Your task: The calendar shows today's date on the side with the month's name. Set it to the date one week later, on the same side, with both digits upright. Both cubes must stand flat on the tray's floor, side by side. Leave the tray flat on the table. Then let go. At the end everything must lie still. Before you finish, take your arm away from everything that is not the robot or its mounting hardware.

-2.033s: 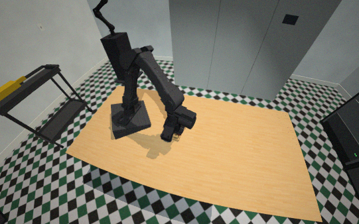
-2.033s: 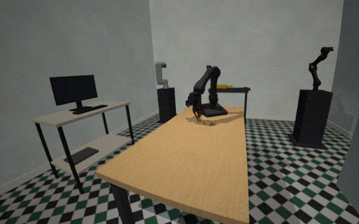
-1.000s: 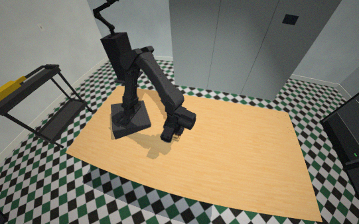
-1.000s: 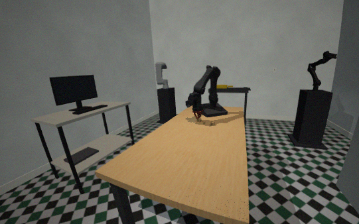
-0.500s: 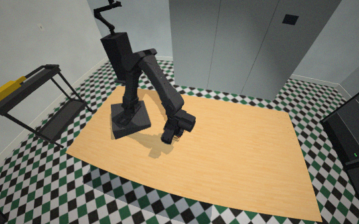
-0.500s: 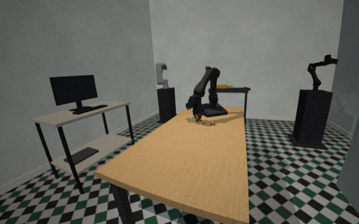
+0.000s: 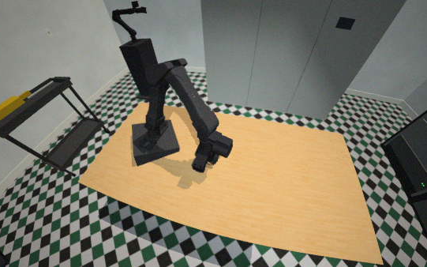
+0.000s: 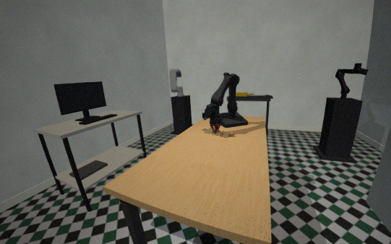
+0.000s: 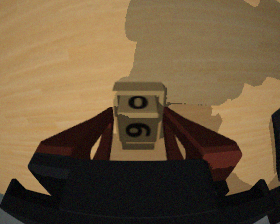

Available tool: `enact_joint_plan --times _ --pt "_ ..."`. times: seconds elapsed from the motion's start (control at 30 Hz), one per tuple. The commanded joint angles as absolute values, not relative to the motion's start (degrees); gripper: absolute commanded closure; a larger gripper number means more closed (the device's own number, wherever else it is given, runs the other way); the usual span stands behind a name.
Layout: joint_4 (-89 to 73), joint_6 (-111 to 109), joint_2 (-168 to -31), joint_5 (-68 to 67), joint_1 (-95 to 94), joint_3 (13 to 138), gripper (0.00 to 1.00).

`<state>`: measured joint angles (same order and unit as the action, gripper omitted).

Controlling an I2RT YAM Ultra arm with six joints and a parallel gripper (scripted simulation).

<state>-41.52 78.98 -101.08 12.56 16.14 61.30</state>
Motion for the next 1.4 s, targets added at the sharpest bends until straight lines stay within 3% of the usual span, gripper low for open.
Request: enact_joint_plan --times 0.0,0.87,0.9,1.37 --pt "-41.5 79.0 -100.8 12.1 16.2 61.4 0.55" --pt "-41.5 79.0 -100.8 12.1 16.2 61.4 0.55" --pt "-41.5 79.0 -100.8 12.1 16.2 61.4 0.74" --pt "-41.5 79.0 -100.8 12.1 16.2 61.4 0.74"
